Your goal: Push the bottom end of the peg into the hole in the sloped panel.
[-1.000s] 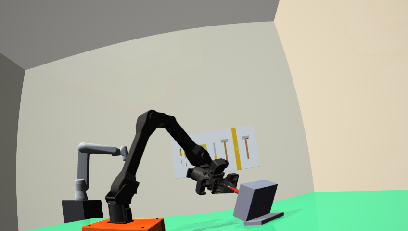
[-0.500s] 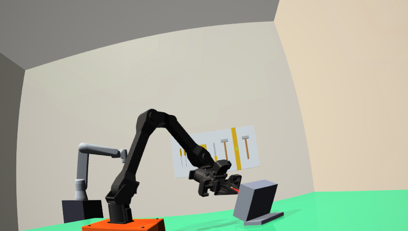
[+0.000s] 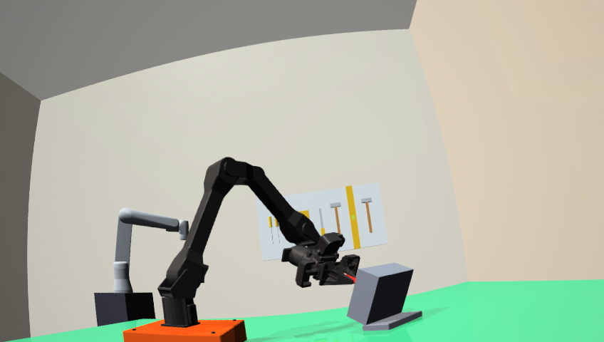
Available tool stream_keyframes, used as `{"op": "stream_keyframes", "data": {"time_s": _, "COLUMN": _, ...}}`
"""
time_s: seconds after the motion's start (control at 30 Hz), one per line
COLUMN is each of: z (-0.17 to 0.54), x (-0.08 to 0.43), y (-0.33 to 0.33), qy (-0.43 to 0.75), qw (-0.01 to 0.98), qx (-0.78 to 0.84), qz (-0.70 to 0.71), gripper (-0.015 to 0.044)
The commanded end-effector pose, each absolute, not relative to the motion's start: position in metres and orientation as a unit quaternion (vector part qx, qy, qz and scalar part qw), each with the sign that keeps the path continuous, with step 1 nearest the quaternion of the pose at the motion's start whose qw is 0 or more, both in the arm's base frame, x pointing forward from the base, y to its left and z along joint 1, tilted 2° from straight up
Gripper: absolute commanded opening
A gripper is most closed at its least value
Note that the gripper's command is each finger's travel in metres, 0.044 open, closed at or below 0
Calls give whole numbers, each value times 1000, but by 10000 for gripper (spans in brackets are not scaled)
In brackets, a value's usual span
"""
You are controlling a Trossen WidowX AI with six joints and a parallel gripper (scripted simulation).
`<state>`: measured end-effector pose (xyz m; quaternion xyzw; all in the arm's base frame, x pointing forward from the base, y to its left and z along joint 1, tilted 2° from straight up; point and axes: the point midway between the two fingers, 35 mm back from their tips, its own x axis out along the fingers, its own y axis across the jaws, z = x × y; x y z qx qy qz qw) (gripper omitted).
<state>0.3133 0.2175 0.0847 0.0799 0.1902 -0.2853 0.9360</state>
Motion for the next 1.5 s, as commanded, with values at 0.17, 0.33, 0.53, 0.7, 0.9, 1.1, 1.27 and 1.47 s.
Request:
{"op": "stream_keyframes", "data": {"time_s": 0.17, "z": 84, "x": 312, "y": 216, "qy": 190, "qw": 936, "qx": 81, "qz": -286, "gripper": 0}}
{"op": "stream_keyframes", "data": {"time_s": 0.33, "z": 83, "x": 313, "y": 214, "qy": 190, "qw": 936, "qx": 81, "qz": -286, "gripper": 0}}
{"op": "stream_keyframes", "data": {"time_s": 0.53, "z": 82, "x": 315, "y": 213, "qy": 190, "qw": 936, "qx": 80, "qz": -286, "gripper": 0}}
{"op": "stream_keyframes", "data": {"time_s": 0.7, "z": 81, "x": 317, "y": 211, "qy": 190, "qw": 936, "qx": 80, "qz": -286, "gripper": 0}}
{"op": "stream_keyframes", "data": {"time_s": 0.9, "z": 80, "x": 319, "y": 209, "qy": 190, "qw": 936, "qx": 80, "qz": -286, "gripper": 0}}
{"op": "stream_keyframes", "data": {"time_s": 1.1, "z": 78, "x": 322, "y": 208, "qy": 190, "qw": 936, "qx": 80, "qz": -286, "gripper": 0}}
{"op": "stream_keyframes", "data": {"time_s": 1.27, "z": 77, "x": 324, "y": 206, "qy": 190, "qw": 936, "qx": 80, "qz": -286, "gripper": 0}}
{"op": "stream_keyframes", "data": {"time_s": 1.47, "z": 76, "x": 327, "y": 204, "qy": 190, "qw": 936, "qx": 80, "qz": -286, "gripper": 0}}
